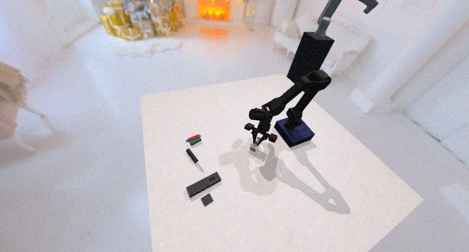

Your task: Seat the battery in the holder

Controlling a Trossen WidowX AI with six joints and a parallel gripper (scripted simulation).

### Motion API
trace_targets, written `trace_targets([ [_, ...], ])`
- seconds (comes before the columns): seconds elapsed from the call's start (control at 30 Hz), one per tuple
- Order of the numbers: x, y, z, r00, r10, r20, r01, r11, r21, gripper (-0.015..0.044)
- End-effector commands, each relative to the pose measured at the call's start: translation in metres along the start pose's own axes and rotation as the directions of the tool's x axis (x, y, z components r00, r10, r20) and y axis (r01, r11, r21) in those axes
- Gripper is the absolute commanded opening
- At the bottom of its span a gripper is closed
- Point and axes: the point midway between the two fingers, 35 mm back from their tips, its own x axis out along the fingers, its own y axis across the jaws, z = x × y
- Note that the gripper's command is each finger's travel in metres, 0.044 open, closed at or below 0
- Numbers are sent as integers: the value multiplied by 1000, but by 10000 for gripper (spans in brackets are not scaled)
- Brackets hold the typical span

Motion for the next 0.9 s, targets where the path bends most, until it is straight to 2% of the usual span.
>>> trace_targets([
  [0.0, -1, 0, 0, 999, 0, -35, -1, 1000, -10, 72],
  [0.87, -6, 0, 20, 999, -10, -49, 10, 1000, -13, 72],
])
